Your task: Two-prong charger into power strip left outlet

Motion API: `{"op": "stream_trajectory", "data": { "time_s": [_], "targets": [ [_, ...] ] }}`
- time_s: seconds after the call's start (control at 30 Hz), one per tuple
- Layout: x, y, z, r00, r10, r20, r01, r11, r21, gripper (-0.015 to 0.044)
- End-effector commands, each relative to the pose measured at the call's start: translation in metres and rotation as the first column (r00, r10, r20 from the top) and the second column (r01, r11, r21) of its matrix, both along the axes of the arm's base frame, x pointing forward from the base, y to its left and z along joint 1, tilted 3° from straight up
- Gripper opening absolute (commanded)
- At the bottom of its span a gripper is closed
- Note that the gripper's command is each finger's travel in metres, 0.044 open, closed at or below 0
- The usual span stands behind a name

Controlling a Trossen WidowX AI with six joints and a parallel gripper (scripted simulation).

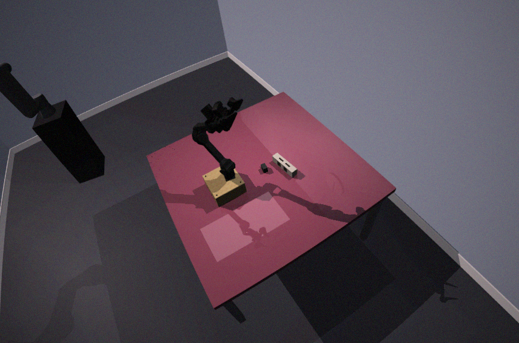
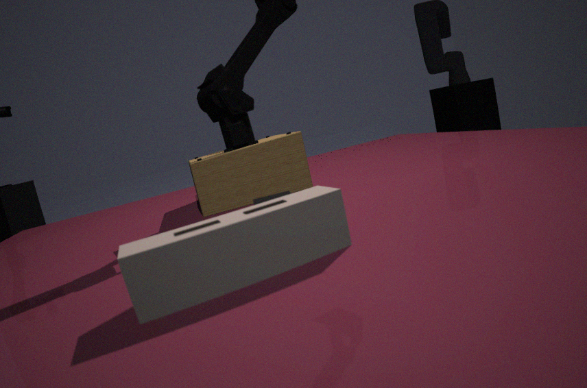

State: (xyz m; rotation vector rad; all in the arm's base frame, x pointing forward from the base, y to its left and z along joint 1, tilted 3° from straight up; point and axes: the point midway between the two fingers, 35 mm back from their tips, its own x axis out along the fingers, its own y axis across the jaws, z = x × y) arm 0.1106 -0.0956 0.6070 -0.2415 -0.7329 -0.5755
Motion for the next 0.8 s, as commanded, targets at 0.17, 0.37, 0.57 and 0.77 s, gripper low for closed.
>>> {"op": "stream_trajectory", "data": {
  "time_s": [0.17,0.37,0.57,0.77],
  "targets": [
    [0.051,-0.048,-0.046,0.982,-0.013,-0.190,0.031,0.995,0.092,0.0440],
    [0.083,-0.063,-0.076,0.950,-0.007,-0.313,0.041,0.994,0.103,0.0440],
    [0.113,-0.070,-0.105,0.908,0.019,-0.419,0.031,0.993,0.110,0.0440],
    [0.140,-0.069,-0.132,0.860,0.058,-0.507,0.004,0.993,0.121,0.0440]
  ]
}}
